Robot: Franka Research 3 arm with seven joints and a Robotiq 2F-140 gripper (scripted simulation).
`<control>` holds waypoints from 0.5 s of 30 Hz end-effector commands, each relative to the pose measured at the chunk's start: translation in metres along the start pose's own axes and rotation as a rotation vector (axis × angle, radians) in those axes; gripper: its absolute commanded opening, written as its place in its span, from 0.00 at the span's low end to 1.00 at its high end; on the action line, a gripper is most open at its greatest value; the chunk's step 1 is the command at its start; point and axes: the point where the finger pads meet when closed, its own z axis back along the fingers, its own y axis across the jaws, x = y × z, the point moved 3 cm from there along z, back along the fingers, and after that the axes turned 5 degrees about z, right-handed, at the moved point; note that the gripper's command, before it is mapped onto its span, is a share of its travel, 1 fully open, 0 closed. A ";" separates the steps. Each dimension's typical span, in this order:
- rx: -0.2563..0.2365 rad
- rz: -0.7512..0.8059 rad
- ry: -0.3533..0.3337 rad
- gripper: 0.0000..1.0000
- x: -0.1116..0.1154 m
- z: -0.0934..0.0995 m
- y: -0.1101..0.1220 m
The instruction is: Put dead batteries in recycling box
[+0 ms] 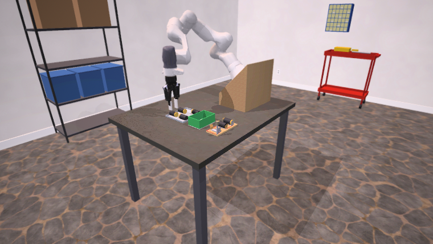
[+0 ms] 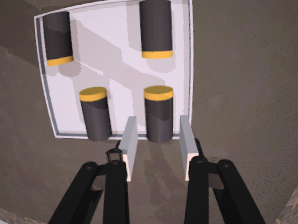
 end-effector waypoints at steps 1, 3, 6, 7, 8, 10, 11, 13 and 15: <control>0.004 0.000 -0.001 0.29 -0.001 0.001 0.001; 0.004 0.000 -0.001 0.29 -0.001 0.001 0.001; 0.004 0.000 -0.001 0.29 -0.001 0.001 0.001; 0.004 0.000 -0.001 0.29 -0.001 0.001 0.001; 0.004 0.000 -0.001 0.29 -0.001 0.001 0.001; 0.004 0.000 -0.001 0.29 -0.001 -0.002 0.001; 0.004 0.000 -0.001 0.29 -0.001 -0.004 0.001; 0.004 0.000 -0.001 0.29 -0.001 -0.012 0.001; 0.004 0.000 -0.001 0.29 -0.001 -0.017 0.001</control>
